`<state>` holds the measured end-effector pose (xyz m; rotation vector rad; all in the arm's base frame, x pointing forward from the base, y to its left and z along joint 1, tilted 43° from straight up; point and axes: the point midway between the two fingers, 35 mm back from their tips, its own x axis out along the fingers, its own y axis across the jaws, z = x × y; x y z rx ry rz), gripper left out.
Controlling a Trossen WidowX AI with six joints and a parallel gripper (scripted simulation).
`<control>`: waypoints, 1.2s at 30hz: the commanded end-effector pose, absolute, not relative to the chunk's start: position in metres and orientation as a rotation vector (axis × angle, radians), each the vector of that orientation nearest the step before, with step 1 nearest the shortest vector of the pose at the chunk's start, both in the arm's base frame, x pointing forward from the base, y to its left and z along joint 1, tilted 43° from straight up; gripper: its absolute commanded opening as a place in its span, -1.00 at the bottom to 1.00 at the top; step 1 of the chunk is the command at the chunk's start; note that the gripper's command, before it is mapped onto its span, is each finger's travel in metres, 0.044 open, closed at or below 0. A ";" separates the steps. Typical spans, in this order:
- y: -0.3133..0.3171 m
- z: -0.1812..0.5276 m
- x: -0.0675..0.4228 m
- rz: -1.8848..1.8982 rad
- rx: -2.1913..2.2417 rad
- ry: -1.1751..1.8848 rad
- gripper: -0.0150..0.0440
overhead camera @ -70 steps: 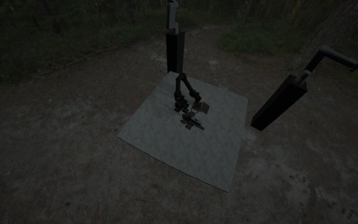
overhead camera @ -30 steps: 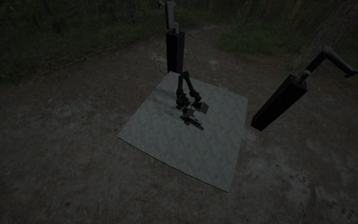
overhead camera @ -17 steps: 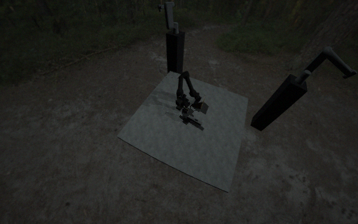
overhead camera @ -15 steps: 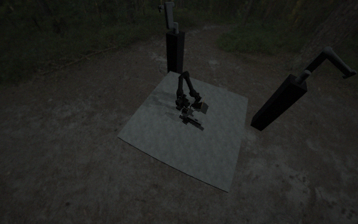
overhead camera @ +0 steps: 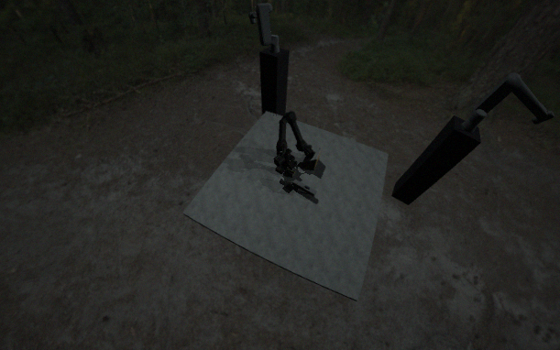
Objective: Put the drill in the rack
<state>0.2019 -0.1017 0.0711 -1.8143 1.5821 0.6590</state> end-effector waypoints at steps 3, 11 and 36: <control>-0.102 0.071 0.202 0.657 -1.813 1.582 -0.05; -0.102 0.071 0.202 0.657 -1.813 1.582 0.67; -0.048 0.129 0.190 0.663 -1.808 1.576 1.00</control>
